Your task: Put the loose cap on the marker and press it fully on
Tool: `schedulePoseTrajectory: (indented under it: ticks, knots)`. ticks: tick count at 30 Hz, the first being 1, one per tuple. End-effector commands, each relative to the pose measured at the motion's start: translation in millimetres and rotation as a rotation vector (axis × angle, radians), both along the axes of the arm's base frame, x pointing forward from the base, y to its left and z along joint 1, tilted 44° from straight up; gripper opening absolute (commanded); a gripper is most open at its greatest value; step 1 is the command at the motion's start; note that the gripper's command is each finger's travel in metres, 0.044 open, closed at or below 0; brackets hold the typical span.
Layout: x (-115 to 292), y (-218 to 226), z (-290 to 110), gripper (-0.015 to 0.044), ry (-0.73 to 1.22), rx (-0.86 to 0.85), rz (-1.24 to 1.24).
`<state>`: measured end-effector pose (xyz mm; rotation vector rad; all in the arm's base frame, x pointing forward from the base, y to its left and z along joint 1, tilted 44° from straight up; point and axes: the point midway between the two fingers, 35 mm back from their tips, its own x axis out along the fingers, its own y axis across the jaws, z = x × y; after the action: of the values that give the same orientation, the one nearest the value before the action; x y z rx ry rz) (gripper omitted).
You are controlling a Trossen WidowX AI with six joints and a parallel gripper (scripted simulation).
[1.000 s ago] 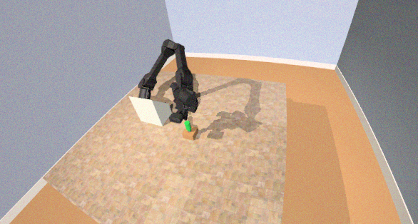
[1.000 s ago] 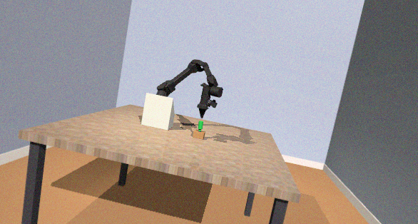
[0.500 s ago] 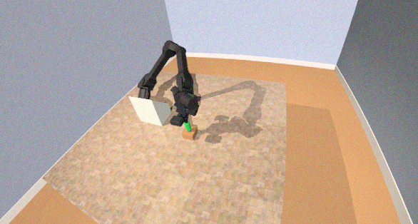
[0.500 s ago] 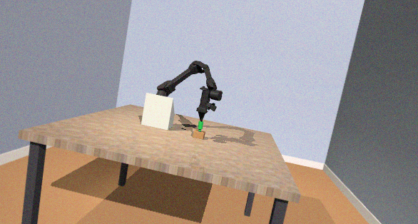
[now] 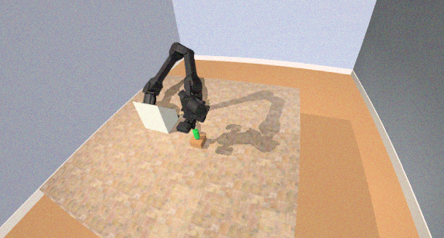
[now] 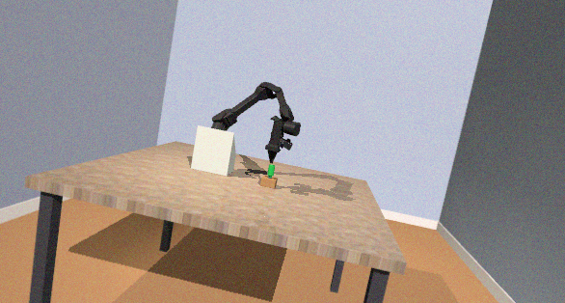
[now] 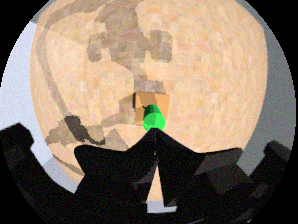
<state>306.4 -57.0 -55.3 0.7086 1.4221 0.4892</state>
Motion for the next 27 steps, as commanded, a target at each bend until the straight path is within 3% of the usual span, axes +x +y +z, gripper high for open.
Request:
schedulePoseTrajectory:
  ticks: [1,8,24,27]
  knots:
    - [-1,-41,35,0.0,-0.021,-0.019,-0.016]
    - [-7,-57,55,0.0,-0.021,-0.017,-0.014]
    - [-7,-57,55,0.042,-0.021,-0.017,-0.014]
    - [-7,-57,55,0.044,-0.021,-0.017,-0.014]
